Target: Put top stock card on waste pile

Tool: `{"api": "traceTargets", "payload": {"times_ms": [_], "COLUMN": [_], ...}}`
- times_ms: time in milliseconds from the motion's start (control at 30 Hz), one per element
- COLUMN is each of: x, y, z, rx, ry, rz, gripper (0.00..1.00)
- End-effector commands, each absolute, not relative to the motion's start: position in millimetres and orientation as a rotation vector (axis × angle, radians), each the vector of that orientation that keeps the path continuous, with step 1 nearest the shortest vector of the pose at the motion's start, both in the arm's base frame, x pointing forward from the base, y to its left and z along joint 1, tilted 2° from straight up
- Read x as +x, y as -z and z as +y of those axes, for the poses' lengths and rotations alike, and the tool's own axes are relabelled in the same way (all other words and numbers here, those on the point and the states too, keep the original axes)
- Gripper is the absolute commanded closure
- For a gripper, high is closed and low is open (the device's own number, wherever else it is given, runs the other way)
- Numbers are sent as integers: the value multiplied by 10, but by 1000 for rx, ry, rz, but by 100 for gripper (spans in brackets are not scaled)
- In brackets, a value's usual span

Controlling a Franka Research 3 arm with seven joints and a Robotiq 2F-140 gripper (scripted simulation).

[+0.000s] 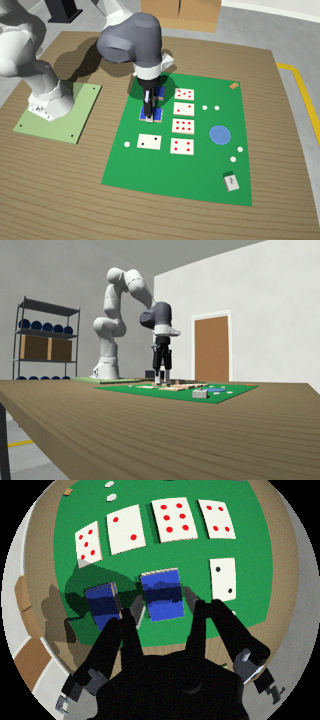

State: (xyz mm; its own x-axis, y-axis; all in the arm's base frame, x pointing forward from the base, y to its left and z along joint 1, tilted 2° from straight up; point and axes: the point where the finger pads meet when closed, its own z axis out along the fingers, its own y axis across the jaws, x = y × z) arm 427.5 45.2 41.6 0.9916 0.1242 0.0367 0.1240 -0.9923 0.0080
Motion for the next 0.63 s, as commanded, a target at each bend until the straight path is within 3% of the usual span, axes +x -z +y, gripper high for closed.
{"api": "traceTargets", "payload": {"times_ms": [0, 600], "x": [4269, 4252], "y": [-409, -864], "z": [450, 451], "rx": [3130, 3130], "ry": [-57, -57], "rz": [202, 202], "gripper": [50, 50]}}
